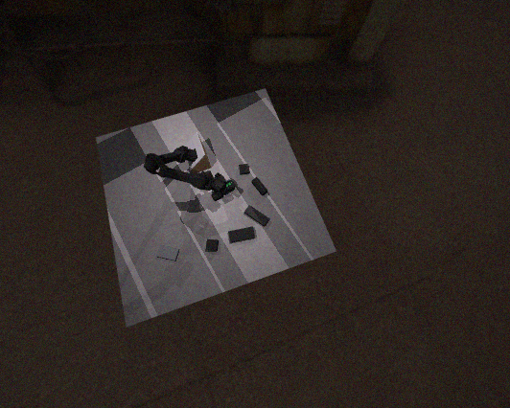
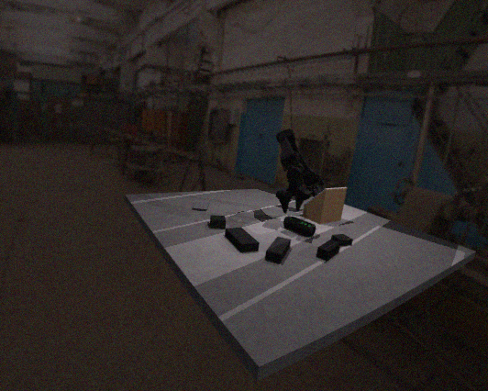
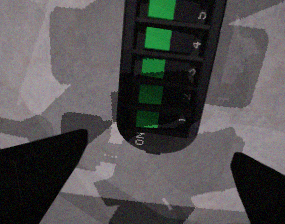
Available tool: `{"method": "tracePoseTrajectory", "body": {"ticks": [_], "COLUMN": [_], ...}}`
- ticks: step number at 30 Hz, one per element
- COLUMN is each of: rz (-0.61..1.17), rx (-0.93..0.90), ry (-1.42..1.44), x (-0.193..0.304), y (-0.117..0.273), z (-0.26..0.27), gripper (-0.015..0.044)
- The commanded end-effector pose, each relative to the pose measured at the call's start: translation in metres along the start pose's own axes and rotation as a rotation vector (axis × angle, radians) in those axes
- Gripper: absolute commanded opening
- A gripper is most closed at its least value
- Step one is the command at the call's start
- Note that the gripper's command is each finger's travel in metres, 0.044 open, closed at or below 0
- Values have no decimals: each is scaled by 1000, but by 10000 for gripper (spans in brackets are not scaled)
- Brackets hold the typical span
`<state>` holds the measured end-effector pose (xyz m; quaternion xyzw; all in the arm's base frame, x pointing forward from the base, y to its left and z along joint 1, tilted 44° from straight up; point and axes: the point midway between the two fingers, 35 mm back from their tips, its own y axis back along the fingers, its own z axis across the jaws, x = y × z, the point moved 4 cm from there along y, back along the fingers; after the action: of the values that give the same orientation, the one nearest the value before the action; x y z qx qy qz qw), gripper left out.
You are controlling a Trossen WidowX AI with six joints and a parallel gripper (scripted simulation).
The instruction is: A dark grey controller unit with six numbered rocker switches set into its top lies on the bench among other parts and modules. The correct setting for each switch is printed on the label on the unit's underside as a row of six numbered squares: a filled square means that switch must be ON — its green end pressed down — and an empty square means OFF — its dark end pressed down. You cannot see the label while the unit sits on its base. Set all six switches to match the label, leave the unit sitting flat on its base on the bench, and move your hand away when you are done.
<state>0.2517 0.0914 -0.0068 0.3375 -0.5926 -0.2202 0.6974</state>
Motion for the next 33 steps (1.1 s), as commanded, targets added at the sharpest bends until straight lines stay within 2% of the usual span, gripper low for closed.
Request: {"method": "tracePoseTrajectory", "body": {"ticks": [1, 27, 31, 33], "rz": [5, 9, 9, 9], "rx": [0, -1, -1, -1], "ry": [5, 4, 4, 4], "x": [1, 2, 2, 2], "y": [-8, -47, -47, -47], "z": [0, 2, 2, 2], "gripper": [440, 440, 335, 322]}}
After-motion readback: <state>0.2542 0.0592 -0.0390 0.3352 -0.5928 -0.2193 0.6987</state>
